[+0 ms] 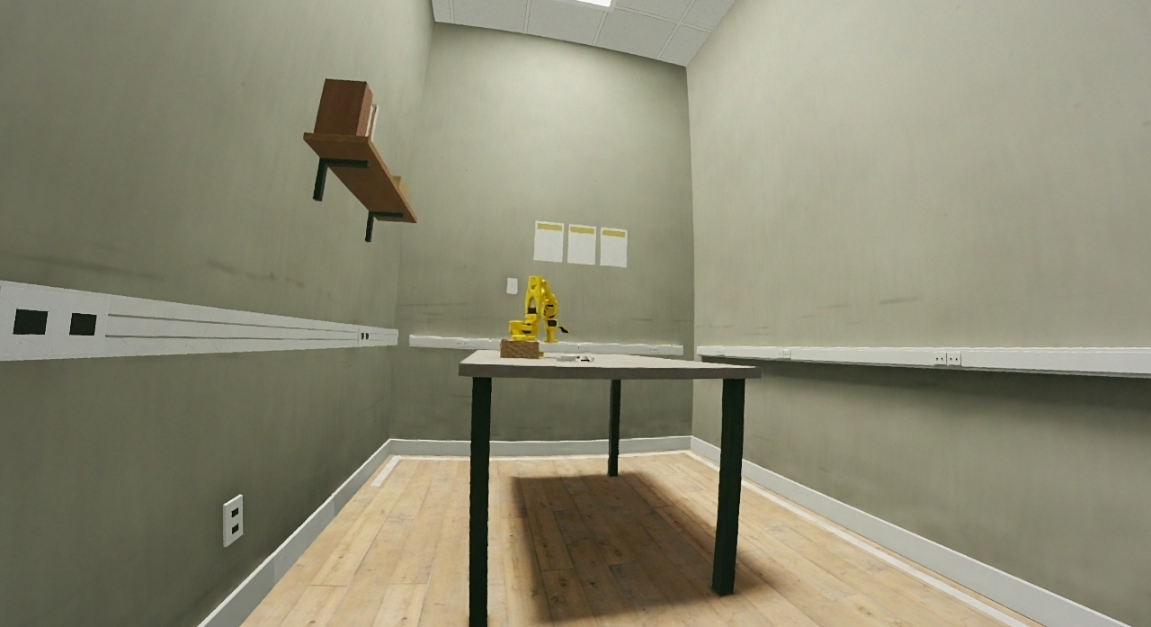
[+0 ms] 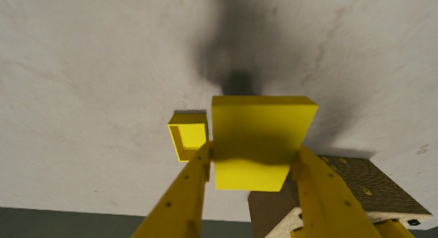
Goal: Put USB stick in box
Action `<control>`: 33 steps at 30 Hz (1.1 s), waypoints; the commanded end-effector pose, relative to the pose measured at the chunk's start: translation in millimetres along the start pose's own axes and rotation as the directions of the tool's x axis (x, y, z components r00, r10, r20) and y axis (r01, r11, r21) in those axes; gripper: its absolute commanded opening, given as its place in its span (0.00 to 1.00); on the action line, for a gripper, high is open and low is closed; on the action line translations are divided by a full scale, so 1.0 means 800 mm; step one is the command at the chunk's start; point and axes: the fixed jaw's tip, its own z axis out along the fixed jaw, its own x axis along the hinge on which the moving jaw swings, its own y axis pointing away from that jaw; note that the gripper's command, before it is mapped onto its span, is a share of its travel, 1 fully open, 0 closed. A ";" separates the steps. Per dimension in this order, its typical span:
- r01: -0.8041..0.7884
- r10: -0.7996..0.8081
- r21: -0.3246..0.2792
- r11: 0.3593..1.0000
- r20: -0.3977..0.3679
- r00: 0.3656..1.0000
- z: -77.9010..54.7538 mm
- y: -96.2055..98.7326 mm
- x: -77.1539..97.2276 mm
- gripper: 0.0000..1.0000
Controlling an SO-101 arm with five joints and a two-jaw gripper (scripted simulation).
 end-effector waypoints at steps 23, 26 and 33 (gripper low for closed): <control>0.005 -0.005 -0.012 1.000 0.010 1.000 -0.002 -0.001 -0.002 0.22; 0.005 -0.005 -0.012 1.000 0.010 1.000 -0.003 -0.001 -0.003 0.22; 0.005 -0.005 -0.012 1.000 0.010 1.000 -0.005 -0.001 -0.005 0.22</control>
